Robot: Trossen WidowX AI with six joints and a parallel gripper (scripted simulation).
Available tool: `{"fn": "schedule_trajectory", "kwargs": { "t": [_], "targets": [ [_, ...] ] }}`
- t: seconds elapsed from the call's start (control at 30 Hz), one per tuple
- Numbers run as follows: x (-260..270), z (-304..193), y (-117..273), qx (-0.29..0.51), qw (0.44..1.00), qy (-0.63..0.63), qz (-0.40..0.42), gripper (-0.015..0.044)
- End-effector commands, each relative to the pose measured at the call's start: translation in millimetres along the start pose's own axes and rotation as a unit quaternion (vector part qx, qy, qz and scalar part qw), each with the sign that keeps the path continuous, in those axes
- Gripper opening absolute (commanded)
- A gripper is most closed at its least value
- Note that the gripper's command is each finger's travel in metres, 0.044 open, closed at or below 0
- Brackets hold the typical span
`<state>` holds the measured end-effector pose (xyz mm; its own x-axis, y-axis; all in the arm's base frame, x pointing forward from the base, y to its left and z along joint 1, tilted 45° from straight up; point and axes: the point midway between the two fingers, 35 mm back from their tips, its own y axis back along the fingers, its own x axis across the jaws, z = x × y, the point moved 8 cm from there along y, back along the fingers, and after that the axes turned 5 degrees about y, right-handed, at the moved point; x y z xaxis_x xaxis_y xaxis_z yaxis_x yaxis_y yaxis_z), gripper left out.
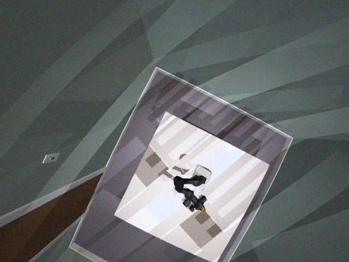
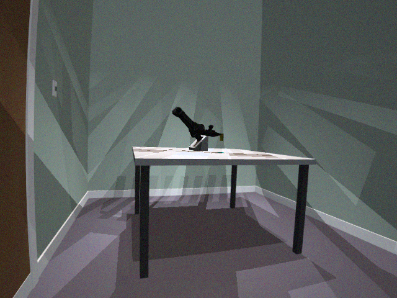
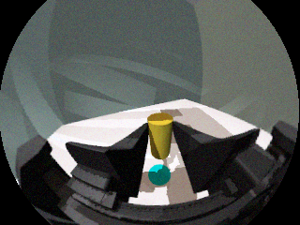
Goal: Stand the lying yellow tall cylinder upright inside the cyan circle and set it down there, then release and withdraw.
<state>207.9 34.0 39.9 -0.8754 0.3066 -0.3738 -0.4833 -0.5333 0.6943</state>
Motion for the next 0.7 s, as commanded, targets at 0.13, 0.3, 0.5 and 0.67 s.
{"fn": "schedule_trajectory", "kwargs": {
  "t": [0.13, 0.3, 0.5, 0.67],
  "targets": [
    [-1, -17, -2, 0.002, 1.0, 0.004, 0.004, 0.0105],
    [-1, -31, -4, 0.004, 1.0, 0.005, 0.006, 0.0105],
    [0, -48, -5, 0.004, 1.0, 0.005, 0.006, 0.0105],
    [3, -62, -6, 0.003, 1.0, 0.004, 0.006, 0.0105]
  ]
}}
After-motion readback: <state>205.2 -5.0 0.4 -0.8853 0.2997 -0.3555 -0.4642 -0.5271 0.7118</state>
